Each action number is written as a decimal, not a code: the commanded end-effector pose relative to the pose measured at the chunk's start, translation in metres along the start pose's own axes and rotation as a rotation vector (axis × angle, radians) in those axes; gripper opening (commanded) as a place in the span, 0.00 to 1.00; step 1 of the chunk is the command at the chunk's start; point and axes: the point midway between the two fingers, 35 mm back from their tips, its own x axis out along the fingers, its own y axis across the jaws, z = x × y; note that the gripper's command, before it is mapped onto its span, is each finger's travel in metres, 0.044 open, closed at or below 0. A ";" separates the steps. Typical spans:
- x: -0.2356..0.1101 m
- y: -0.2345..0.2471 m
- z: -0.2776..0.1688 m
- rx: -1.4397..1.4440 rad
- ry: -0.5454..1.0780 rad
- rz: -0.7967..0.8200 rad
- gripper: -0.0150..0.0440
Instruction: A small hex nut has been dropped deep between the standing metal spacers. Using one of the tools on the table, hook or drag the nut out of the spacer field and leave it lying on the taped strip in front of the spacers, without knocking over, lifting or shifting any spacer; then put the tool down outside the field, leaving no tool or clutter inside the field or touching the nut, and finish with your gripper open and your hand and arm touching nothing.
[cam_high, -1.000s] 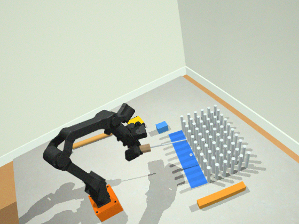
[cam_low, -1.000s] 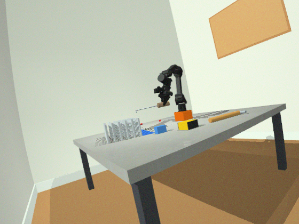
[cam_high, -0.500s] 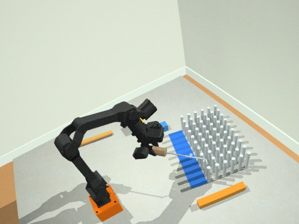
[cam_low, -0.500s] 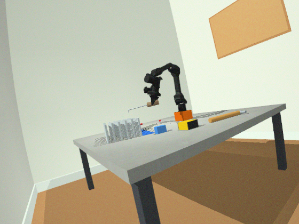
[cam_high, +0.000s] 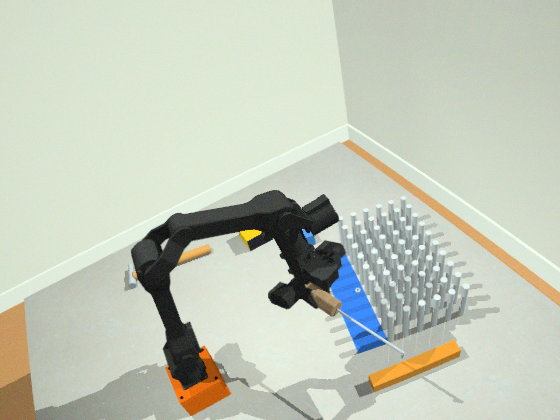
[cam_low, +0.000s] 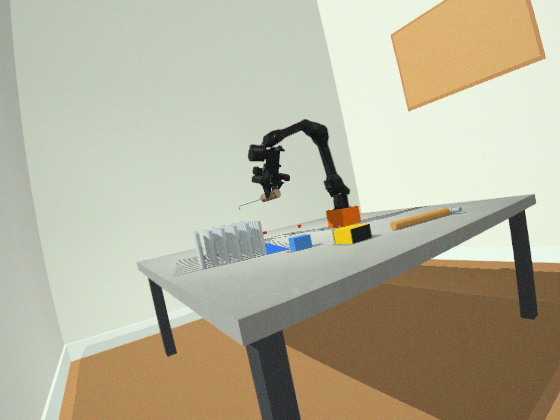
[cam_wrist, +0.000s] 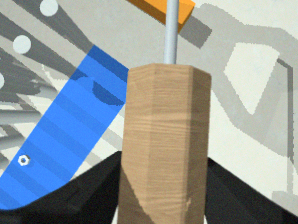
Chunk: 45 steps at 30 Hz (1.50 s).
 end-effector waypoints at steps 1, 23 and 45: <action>0.006 -0.003 0.021 0.071 -0.007 -0.034 0.25; 0.046 -0.052 0.134 0.682 -0.034 -0.264 0.25; 0.076 -0.112 0.195 1.081 -0.077 -0.419 0.25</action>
